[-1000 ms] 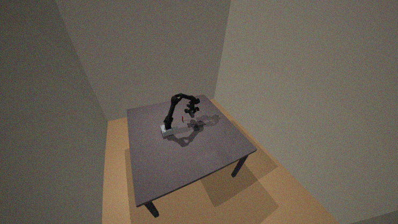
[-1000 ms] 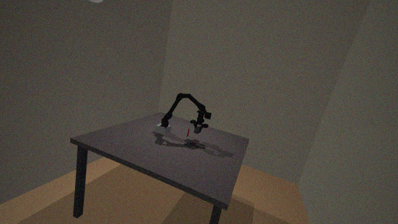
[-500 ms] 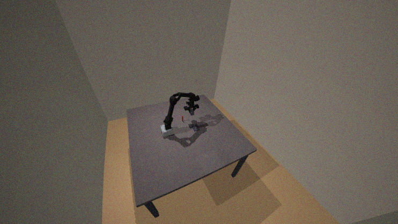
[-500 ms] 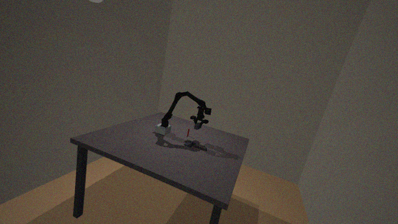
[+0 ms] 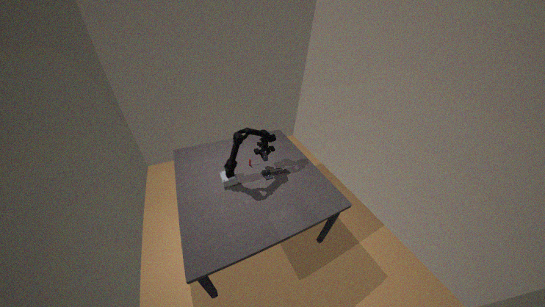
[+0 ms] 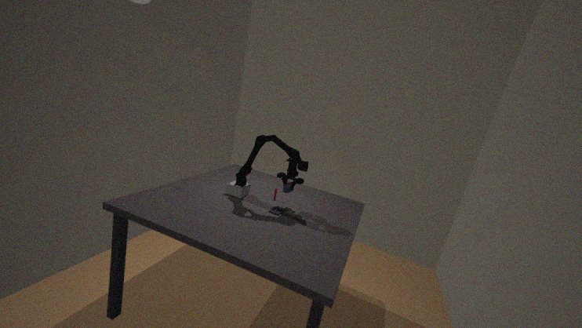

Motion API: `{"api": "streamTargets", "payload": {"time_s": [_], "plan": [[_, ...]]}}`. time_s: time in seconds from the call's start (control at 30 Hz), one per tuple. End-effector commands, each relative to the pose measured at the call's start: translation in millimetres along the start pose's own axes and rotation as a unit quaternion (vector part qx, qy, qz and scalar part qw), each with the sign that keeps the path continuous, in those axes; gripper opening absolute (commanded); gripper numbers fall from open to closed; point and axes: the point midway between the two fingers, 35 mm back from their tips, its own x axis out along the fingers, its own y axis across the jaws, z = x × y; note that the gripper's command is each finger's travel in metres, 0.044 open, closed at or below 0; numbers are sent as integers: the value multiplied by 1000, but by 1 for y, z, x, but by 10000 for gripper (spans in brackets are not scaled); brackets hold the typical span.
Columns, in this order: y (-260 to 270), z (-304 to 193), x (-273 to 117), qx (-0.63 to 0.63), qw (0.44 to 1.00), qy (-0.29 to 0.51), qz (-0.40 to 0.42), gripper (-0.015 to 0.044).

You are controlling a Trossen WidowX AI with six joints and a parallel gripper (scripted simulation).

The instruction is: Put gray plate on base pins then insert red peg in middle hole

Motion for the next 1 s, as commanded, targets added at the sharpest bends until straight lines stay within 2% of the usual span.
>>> {"api": "streamTargets", "payload": {"time_s": [0.0, 0.97], "plan": [[-1, -13, 11, 0, 1000, 3, 6, 0], [-3, -97, 55, 4, 1000, 6, 6, 0]]}}
